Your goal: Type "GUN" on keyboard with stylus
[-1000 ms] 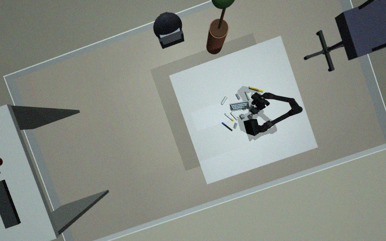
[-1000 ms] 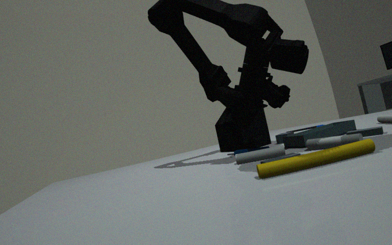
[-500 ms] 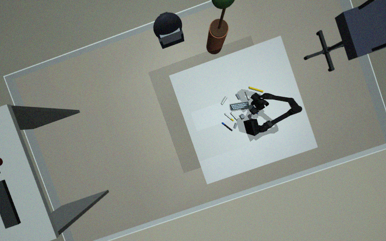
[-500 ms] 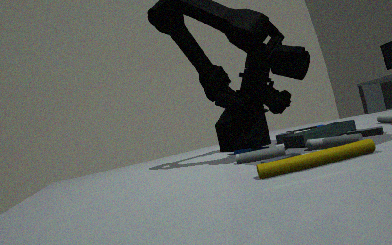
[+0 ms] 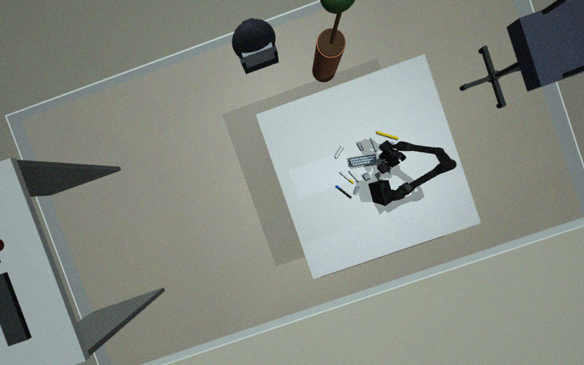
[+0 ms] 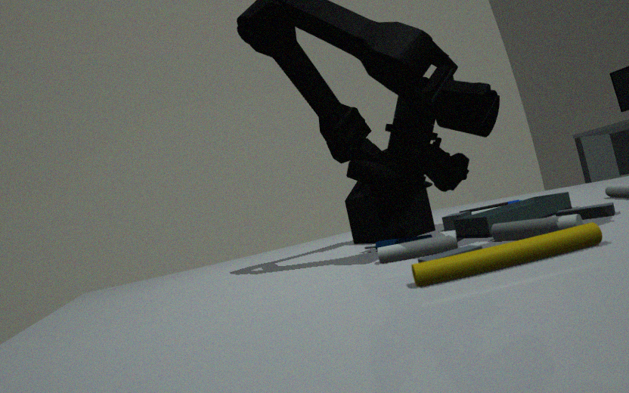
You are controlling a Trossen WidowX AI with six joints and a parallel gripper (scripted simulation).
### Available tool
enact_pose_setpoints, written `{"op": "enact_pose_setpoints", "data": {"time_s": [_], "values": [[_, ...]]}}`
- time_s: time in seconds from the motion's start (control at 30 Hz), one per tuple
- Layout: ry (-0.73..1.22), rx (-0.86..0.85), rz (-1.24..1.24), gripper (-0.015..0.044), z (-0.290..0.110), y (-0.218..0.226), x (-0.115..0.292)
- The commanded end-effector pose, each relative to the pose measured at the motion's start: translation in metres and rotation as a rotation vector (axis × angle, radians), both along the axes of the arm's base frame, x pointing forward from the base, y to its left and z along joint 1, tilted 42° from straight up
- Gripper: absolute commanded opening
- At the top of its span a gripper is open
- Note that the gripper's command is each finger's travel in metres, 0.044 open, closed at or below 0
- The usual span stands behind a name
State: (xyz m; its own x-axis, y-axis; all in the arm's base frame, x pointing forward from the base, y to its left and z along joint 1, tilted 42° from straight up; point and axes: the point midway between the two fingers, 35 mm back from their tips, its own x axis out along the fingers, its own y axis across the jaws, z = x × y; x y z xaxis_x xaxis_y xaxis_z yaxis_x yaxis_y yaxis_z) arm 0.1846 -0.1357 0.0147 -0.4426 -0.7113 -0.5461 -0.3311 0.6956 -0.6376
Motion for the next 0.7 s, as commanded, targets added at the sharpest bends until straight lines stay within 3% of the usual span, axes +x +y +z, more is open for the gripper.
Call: {"op": "enact_pose_setpoints", "data": {"time_s": [0.0,0.67], "values": [[0.004,-0.001,0.004,0.015,-0.003,-0.003,0.0],[0.004,-0.002,0.004,0.015,-0.013,-0.013,0.0]]}}
